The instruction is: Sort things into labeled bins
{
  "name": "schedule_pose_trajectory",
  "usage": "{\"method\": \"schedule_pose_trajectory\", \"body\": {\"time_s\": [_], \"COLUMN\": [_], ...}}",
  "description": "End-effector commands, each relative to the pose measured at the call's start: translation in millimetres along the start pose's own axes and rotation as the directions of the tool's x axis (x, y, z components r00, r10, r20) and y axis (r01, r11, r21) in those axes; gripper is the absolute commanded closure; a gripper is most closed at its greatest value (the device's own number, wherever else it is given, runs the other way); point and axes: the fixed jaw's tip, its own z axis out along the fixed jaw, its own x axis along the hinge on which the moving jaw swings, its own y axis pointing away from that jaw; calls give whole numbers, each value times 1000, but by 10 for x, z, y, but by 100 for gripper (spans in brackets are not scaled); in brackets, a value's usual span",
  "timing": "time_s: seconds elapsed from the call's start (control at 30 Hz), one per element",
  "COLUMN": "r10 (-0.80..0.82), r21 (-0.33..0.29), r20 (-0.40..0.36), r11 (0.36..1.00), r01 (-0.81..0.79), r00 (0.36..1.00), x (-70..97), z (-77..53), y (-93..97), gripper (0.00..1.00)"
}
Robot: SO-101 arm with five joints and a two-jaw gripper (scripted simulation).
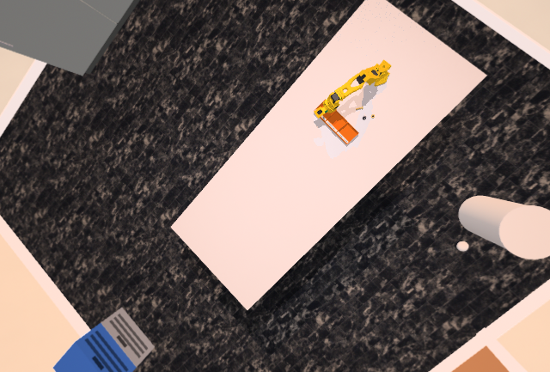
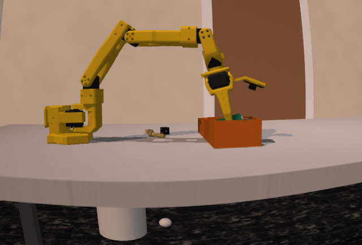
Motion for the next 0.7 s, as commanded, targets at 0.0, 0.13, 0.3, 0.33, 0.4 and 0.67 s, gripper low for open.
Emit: {"method": "schedule_pose_trajectory", "body": {"time_s": [0.0, 0.13, 0.3, 0.33, 0.4, 0.67], "r10": [15, 15, 15, 15, 15, 15], "r21": [-2, -2, -2, -2, -2, -2], "r20": [93, 93, 93, 93, 93, 93], "r11": [1000, 1000, 1000, 1000, 1000, 1000], "r01": [-15, -15, -15, -15, -15, -15], "r00": [996, 996, 996, 996, 996, 996], "x": [-134, -132, -127, -125, -124, -122], "z": [-177, -170, -137, -130, -121, -115], "y": [-19, -19, -19, -19, -19, -19], "gripper": [100, 100, 100, 100, 100, 100]}}
